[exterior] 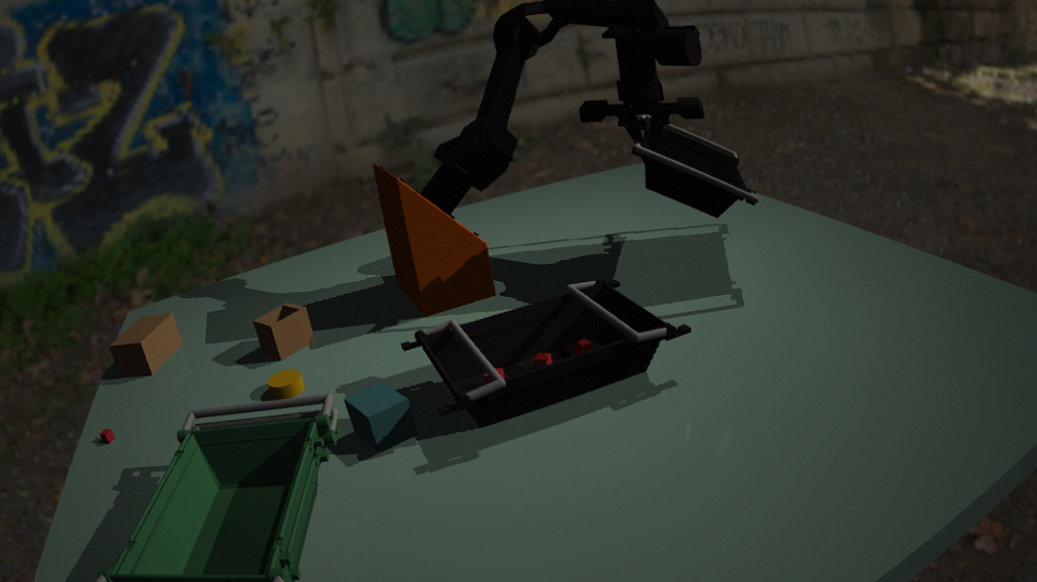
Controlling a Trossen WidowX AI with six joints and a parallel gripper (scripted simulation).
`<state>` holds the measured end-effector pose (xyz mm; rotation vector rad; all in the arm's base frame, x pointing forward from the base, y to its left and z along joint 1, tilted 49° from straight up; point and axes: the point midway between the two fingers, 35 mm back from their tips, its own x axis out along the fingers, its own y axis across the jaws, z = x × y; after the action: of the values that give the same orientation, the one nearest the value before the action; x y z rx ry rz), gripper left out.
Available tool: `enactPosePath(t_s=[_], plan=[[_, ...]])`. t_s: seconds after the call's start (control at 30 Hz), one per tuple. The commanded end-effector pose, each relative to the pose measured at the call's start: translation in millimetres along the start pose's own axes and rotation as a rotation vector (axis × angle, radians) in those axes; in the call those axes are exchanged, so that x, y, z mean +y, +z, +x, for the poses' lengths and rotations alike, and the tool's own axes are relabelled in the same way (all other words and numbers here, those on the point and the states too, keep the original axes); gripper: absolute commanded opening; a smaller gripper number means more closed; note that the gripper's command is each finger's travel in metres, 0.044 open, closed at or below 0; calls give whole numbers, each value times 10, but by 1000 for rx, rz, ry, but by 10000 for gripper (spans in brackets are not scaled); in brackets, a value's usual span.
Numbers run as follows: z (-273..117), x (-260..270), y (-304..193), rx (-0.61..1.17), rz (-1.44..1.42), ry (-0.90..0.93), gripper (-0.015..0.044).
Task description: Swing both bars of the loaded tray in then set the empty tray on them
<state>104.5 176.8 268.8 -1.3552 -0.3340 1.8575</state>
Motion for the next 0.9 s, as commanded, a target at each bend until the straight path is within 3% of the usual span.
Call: enactPosePath(t_s=[0.0, 0.87], plan=[[-20, -61, -112, 14, 26, -5, 0], [-7, -114, -1079, 55, 301, 40, 0]])
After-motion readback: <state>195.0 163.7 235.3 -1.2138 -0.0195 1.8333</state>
